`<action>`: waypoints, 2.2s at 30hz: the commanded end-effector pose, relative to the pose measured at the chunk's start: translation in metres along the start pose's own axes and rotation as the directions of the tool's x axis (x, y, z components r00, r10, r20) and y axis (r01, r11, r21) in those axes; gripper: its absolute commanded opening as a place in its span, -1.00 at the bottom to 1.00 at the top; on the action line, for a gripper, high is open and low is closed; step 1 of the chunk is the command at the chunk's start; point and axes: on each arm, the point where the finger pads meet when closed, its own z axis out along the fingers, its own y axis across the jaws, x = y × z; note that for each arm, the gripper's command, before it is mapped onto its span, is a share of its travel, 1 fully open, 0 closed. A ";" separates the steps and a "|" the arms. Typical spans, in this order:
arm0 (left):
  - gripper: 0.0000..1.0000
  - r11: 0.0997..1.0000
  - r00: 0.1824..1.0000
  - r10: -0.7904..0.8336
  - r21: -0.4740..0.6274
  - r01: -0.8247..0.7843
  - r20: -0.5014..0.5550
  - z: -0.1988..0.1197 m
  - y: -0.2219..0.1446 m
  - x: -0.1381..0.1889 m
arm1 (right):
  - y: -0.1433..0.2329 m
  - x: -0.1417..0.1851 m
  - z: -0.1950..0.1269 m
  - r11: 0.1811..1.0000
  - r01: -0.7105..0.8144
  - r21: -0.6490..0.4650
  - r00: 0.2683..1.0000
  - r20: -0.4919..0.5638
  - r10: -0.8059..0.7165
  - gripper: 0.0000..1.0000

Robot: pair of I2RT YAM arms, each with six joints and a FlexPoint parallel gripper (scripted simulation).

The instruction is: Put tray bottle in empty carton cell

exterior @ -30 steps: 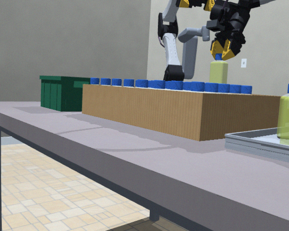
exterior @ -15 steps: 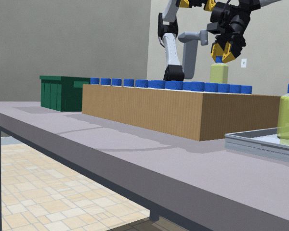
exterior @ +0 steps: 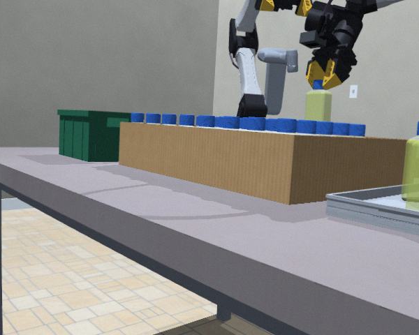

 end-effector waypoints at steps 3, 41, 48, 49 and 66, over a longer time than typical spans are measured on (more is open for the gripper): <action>-0.66 0.998 0.998 -0.048 0.054 0.045 0.050 -0.015 -0.004 -0.014 | 0.001 -0.003 -0.003 1.000 0.000 -0.002 1.000 0.005 0.000 1.00; -0.66 0.999 0.998 -0.036 0.043 0.033 0.054 0.057 -0.010 0.032 | 0.001 -0.003 -0.003 1.000 0.000 -0.002 1.000 0.005 0.000 1.00; -0.66 0.999 0.998 -0.037 0.041 0.034 0.054 0.067 -0.009 0.038 | 0.001 -0.003 -0.003 1.000 0.000 -0.002 1.000 0.005 0.000 1.00; -0.66 0.998 0.997 -0.042 0.048 0.040 0.058 0.067 -0.011 0.037 | 0.001 -0.003 -0.003 1.000 0.000 -0.002 1.000 0.005 0.000 1.00; 0.01 0.998 0.998 -0.036 0.047 0.034 0.043 0.063 -0.006 0.037 | 0.001 -0.003 -0.003 1.000 0.000 -0.002 1.000 0.005 0.000 1.00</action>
